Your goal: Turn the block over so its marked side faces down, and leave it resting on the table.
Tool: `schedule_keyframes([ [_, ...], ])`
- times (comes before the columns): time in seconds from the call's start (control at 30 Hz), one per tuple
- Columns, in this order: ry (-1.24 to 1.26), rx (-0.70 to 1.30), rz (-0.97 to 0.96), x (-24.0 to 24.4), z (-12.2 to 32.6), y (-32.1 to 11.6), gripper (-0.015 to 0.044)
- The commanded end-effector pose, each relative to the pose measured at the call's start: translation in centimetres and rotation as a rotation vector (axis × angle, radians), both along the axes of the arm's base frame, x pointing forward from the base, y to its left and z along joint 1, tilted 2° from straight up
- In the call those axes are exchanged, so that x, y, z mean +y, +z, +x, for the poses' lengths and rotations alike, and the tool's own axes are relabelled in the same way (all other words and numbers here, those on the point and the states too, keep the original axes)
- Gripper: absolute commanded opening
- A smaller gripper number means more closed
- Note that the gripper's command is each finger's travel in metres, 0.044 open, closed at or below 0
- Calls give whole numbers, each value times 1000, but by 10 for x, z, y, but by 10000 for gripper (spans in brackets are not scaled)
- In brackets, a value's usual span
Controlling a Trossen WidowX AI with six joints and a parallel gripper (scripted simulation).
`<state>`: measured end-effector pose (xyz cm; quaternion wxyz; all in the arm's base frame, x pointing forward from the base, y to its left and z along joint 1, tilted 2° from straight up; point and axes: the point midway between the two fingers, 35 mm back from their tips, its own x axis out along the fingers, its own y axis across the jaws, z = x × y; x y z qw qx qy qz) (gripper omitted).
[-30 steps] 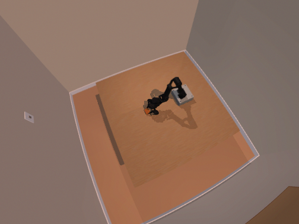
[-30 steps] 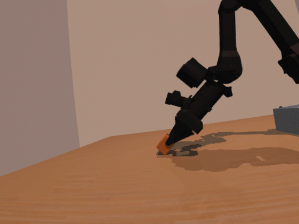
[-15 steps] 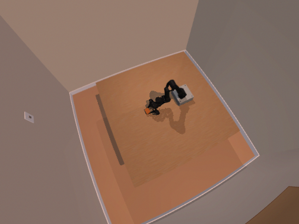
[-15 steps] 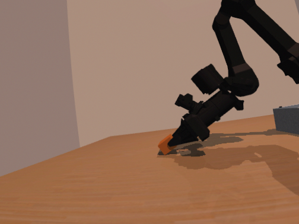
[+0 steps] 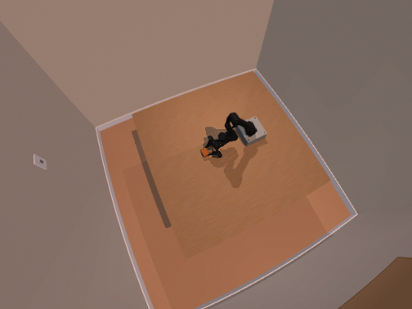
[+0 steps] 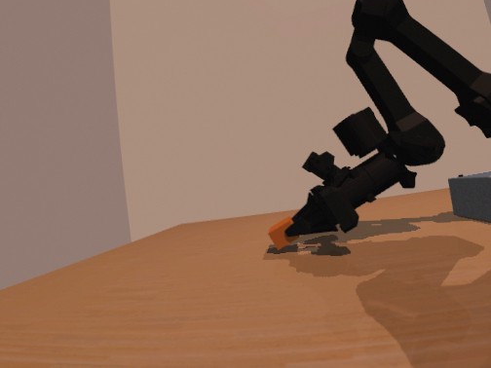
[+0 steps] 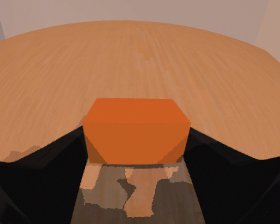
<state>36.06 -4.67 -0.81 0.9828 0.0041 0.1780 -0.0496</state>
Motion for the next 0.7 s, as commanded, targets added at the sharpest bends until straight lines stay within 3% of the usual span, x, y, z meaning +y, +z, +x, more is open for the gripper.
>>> schedule_keyframes([
  [0.0, 2, -4, 5, 1, -1, 0, 0],
  [0.27, 2, -4, 5, 1, -1, 0, 0],
  [0.67, 2, -4, 5, 1, -1, 0, 315],
])
